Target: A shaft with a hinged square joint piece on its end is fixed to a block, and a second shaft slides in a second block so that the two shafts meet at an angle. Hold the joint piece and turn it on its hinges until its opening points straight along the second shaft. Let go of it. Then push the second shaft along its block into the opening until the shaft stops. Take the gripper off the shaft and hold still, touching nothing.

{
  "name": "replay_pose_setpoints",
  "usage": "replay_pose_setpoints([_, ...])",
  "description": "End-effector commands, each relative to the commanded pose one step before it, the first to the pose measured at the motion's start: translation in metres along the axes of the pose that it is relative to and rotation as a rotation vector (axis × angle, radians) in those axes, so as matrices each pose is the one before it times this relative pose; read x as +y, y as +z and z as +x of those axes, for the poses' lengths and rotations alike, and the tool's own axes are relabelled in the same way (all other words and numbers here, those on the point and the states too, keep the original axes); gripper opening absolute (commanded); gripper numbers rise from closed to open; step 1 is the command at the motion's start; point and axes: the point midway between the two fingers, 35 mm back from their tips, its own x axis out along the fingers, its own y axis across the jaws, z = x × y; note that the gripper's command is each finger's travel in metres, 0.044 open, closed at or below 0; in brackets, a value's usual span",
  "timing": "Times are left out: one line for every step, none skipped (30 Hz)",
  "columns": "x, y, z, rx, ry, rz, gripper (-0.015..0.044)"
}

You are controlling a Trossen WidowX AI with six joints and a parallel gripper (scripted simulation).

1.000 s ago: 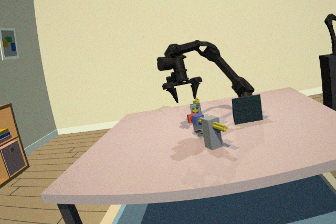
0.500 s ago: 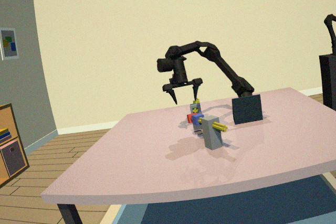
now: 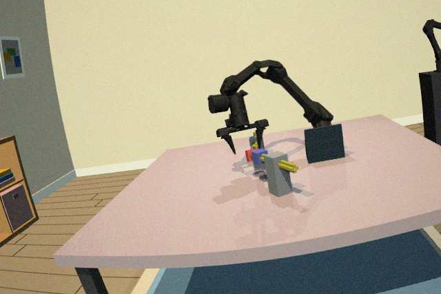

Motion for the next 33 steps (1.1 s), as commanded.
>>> replay_pose_setpoints([-0.00385, 0.00364, 0.01454, -0.00612, -0.00613, -0.0070, 0.0440])
replay_pose_setpoints([0.00000, 0.00000, 0.00000, 0.00000, 0.00000, 0.0000, 0.0440])
replay_pose_setpoints([0.00000, 0.00000, 0.00000, 0.00000, 0.00000, 0.0000, 0.0440])
replay_pose_setpoints([0.00003, -0.00053, 0.00010, 0.00010, 0.00006, -0.0001, 0.0440])
replay_pose_setpoints([0.00009, -0.00158, 0.00030, 0.00031, 0.00019, -0.0002, 0.0440])
replay_pose_setpoints([0.00013, -0.00263, 0.00050, 0.00051, 0.00030, -0.0003, 0.0440])
replay_pose_setpoints([0.00015, -0.00368, 0.00071, 0.00069, 0.00040, -0.0004, 0.0440])
replay_pose_setpoints([0.00014, -0.00473, 0.00094, 0.00085, 0.00048, -0.0005, 0.0440])
replay_pose_setpoints([0.00009, -0.00577, 0.00118, 0.00099, 0.00053, -0.0006, 0.0440])
replay_pose_setpoints([-0.00001, -0.00664, 0.00141, 0.00106, 0.00054, -0.0007, 0.0440])
replay_pose_setpoints([-0.00013, -0.00655, 0.00143, 0.00074, 0.00033, -0.0004, 0.0440])
replay_pose_setpoints([-0.00017, -0.00531, 0.00117, -0.00072, -0.00055, 0.0009, 0.0440])
replay_pose_setpoints([-0.00024, -0.00507, 0.00115, -0.00077, -0.00055, 0.0009, 0.0440])
replay_pose_setpoints([-0.00023, -0.00368, 0.00085, -0.00061, -0.00041, 0.0007, 0.0440])
replay_pose_setpoints([-0.00016, -0.00221, 0.00052, -0.00039, -0.00025, 0.0004, 0.0440])
replay_pose_setpoints([-0.00006, -0.00073, 0.00017, -0.00013, -0.00008, 0.0001, 0.0440])
replay_pose_setpoints([0.00000, 0.00000, 0.00000, 0.00000, 0.00000, 0.0000, 0.0440])
replay_pose_setpoints([0.00001, 0.00000, 0.00025, 0.00000, 0.00000, 0.0000, 0.0440])
replay_pose_setpoints([0.00004, -0.00001, 0.00076, -0.00001, 0.00001, 0.0000, 0.0440])
replay_pose_setpoints([0.00007, -0.00001, 0.00127, -0.00002, 0.00001, 0.0000, 0.0440])
replay_pose_setpoints([0.00008, -0.00001, 0.00159, -0.00003, 0.00001, 0.0000, 0.0440])
replay_pose_setpoints([0.00007, -0.00001, 0.00159, -0.00003, 0.00001, 0.0000, 0.0440])
replay_pose_setpoints([0.00006, -0.00001, 0.00159, -0.00003, 0.00001, 0.0000, 0.0440])
replay_pose_setpoints([0.00005, -0.00001, 0.00159, -0.00003, 0.00001, 0.0000, 0.0440])
replay_pose_setpoints([0.00004, 0.00000, 0.00159, -0.00004, 0.00001, 0.0000, 0.0440])
replay_pose_setpoints([0.00004, 0.00000, 0.00158, -0.00004, 0.00000, 0.0000, 0.0440])
replay_pose_setpoints([0.00003, 0.00000, 0.00159, -0.00004, 0.00000, 0.0000, 0.0440])
replay_pose_setpoints([0.00002, 0.00000, 0.00158, -0.00004, 0.00000, 0.0000, 0.0440])
replay_pose_setpoints([0.00001, 0.00000, 0.00158, -0.00005, 0.00000, 0.0000, 0.0440])
replay_pose_setpoints([0.00000, 0.00001, 0.00158, -0.00005, 0.00000, 0.0000, 0.0440])
replay_pose_setpoints([-0.00001, 0.00001, 0.00158, -0.00005, -0.00001, 0.0000, 0.0440])
replay_pose_setpoints([-0.00001, 0.00001, 0.00158, -0.00005, -0.00001, 0.0000, 0.0440])
replay_pose_setpoints([-0.00002, 0.00001, 0.00158, -0.00006, -0.00001, 0.0000, 0.0440])
